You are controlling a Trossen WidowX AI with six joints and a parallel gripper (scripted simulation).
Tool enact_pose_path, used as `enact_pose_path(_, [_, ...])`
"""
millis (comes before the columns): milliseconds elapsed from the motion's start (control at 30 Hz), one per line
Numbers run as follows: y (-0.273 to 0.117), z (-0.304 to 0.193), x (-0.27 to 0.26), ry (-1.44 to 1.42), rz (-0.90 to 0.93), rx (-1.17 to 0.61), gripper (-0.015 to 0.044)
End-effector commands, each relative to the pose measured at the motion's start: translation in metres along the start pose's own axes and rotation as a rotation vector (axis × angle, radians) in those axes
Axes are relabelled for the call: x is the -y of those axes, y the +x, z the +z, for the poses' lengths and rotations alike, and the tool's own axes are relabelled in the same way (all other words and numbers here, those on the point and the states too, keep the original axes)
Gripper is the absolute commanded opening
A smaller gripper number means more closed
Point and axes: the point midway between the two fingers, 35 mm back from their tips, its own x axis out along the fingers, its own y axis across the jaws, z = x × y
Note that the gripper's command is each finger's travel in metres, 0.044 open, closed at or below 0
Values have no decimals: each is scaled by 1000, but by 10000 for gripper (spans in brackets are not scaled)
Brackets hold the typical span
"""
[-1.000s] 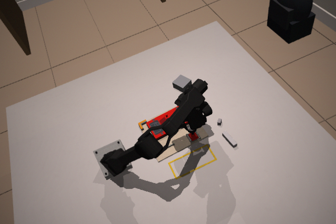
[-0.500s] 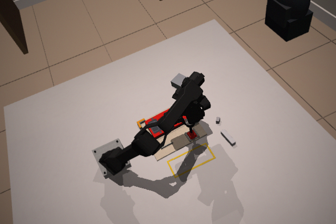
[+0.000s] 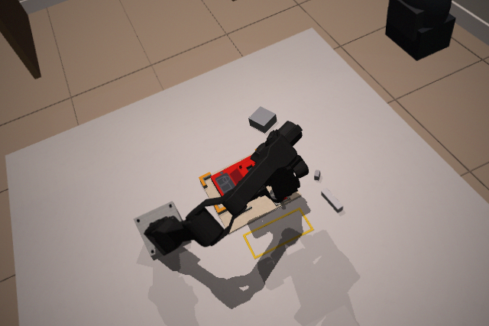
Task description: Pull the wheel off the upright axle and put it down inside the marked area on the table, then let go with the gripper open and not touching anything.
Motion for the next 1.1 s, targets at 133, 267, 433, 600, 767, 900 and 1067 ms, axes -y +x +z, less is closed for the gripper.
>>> enact_pose_path(133, [-3, 35, 22, -2, 1, 4, 0])
enact_pose_path(267, [-3, 49, 32, -2, -1, 5, 0])
enact_pose_path(433, [-3, 51, 34, -1, -1, 6, 0])
enact_pose_path(600, [9, 51, 34, -1, -1, 6, 0])
enact_pose_path(767, [19, 51, 34, -1, -1, 5, 0])
enact_pose_path(900, [36, 51, 32, -1, 0, 3, 0])
enact_pose_path(1067, [62, 51, 31, -1, 1, 3, 0])
